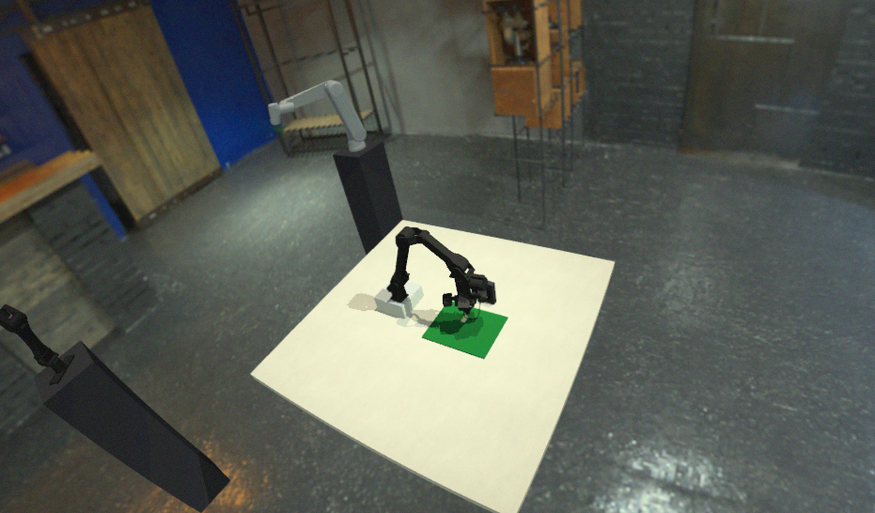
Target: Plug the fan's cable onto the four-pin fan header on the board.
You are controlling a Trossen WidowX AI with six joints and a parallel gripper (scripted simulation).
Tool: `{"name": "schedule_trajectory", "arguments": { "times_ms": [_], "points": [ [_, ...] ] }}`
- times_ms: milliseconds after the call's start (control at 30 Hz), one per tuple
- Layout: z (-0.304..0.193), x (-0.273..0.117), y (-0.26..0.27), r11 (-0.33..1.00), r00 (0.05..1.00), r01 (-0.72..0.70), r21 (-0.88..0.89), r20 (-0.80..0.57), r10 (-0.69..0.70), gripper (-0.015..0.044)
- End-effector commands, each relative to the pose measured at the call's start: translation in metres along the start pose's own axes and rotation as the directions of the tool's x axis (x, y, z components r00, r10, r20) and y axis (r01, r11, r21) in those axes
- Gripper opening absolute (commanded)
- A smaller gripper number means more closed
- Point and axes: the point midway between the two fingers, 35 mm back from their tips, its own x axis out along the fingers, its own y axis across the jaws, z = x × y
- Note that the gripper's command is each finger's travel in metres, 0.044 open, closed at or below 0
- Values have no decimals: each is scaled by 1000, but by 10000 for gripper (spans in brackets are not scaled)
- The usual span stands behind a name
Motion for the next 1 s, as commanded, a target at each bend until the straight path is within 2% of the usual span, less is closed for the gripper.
{"name": "schedule_trajectory", "arguments": {
  "times_ms": [0,533,967],
  "points": [
    [-2,0,-4,991,1000,0,135,3,0,0],
    [-12,3,-18,792,1000,0,611,2,-2,0],
    [-7,1,-23,777,1000,0,630,2,-2,0]
  ]
}}
